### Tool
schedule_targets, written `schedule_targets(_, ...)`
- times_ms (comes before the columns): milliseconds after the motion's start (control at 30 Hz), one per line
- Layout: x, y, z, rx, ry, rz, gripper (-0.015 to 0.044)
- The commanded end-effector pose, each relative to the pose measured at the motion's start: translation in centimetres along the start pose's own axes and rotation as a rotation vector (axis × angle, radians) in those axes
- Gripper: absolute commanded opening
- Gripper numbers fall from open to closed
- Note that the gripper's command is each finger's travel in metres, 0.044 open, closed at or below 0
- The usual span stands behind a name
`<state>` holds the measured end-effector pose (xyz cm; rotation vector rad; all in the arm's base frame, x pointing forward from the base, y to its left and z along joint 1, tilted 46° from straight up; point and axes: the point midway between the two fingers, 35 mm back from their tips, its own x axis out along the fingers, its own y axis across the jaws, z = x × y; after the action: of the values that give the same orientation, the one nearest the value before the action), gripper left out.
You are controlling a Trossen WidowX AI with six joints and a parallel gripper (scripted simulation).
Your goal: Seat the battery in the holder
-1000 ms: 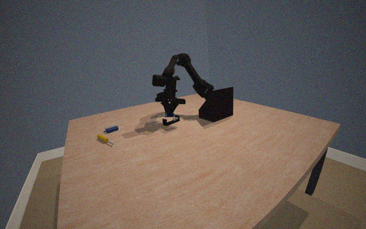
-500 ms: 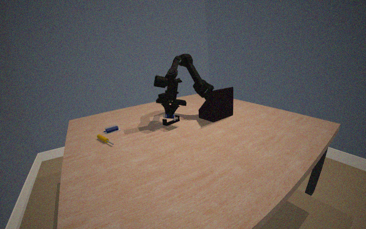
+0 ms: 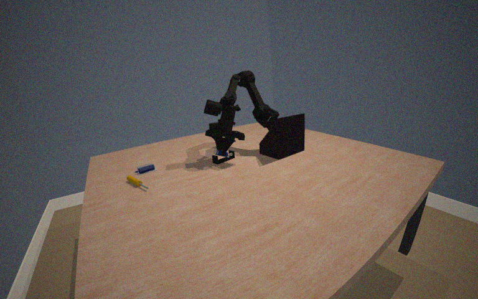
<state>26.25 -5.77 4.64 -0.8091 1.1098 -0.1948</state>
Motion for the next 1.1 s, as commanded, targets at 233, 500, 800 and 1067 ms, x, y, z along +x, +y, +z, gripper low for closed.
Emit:
schedule_targets(233, 0.2, -0.1, -0.5, -0.012, -0.075, 0.001, 0.0072)
schedule_targets(500, 0.2, -0.1, -0.7, -0.017, -0.1, 0.002, 0.0072)
schedule_targets(800, 0.1, -0.1, -1.4, -0.017, -0.1, 0.001, 0.0072)
schedule_targets(1067, -0.1, -0.1, -1.9, -0.018, -0.1, 0.0, 0.0072)
